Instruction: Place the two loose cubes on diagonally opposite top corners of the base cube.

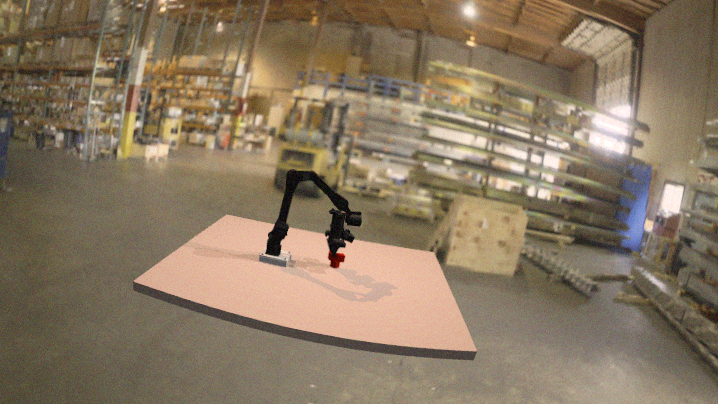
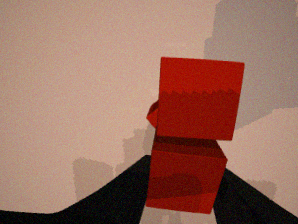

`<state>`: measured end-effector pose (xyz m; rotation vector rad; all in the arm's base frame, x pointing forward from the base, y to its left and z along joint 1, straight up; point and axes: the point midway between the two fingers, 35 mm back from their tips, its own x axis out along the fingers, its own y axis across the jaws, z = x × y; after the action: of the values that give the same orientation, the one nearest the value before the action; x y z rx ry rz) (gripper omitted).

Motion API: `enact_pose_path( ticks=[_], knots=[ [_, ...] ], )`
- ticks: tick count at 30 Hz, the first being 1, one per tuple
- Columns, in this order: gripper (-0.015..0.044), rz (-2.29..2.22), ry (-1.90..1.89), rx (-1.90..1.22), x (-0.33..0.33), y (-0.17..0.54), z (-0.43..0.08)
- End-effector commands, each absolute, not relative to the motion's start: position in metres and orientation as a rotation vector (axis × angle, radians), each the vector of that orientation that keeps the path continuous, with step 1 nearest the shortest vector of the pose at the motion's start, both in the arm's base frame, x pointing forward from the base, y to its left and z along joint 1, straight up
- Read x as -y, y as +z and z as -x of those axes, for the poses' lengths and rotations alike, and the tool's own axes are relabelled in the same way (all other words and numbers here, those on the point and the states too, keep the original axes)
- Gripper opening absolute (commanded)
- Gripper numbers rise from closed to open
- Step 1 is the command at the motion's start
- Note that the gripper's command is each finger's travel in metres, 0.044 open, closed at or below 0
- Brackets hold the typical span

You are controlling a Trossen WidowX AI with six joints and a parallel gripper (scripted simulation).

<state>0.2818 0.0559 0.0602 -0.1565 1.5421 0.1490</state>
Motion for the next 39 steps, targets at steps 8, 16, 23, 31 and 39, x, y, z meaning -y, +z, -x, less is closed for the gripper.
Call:
enact_pose_path(
  ticks=[8,16,23,31,39],
  knots=[
    [0.0105,0.148,0.147,-1.542,-0.056,0.058,-0.282],
    [0.0105,0.148,0.147,-1.542,-0.056,0.058,-0.282],
    [0.0205,0.148,0.147,-1.542,-0.056,0.058,-0.282],
    [0.0205,0.155,0.148,-1.543,-0.056,0.069,-0.281],
    [0.0205,0.155,0.148,-1.543,-0.056,0.082,-0.281]
  ],
)
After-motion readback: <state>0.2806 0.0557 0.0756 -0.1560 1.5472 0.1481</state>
